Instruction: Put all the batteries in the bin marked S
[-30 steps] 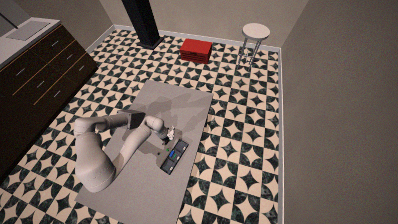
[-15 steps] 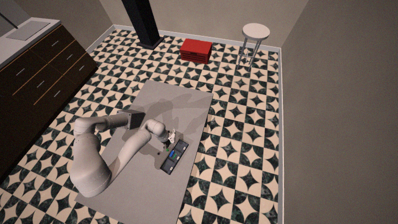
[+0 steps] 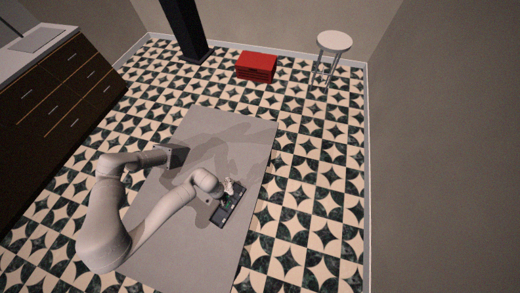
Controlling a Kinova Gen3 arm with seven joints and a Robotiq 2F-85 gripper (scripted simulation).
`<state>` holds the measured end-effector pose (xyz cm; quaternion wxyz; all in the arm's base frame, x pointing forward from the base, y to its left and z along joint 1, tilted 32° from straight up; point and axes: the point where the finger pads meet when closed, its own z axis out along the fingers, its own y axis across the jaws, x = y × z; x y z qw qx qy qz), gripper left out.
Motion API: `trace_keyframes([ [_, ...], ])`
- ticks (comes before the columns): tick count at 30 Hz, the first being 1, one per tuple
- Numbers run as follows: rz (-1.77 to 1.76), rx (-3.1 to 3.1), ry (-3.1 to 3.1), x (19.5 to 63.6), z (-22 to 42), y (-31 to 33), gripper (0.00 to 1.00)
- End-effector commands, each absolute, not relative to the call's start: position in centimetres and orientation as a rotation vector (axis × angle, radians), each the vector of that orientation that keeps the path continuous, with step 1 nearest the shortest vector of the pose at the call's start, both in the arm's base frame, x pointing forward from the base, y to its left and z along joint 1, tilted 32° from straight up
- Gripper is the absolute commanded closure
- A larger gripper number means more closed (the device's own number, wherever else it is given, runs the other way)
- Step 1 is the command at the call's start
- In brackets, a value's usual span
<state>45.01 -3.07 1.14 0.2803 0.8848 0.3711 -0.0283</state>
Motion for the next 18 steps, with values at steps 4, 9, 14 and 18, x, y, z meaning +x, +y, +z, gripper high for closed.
trace_keyframes([
  [4,-0.174,2.252,1.275,46.61,2.28,-4.8,0.91],
  [9,-0.242,2.138,1.477,46.61,2.28,-4.8,0.91],
  [14,-0.317,1.996,1.691,46.56,2.3,-4.85,0.91],
  [18,-0.372,1.922,1.804,46.55,2.33,-4.9,0.91],
])
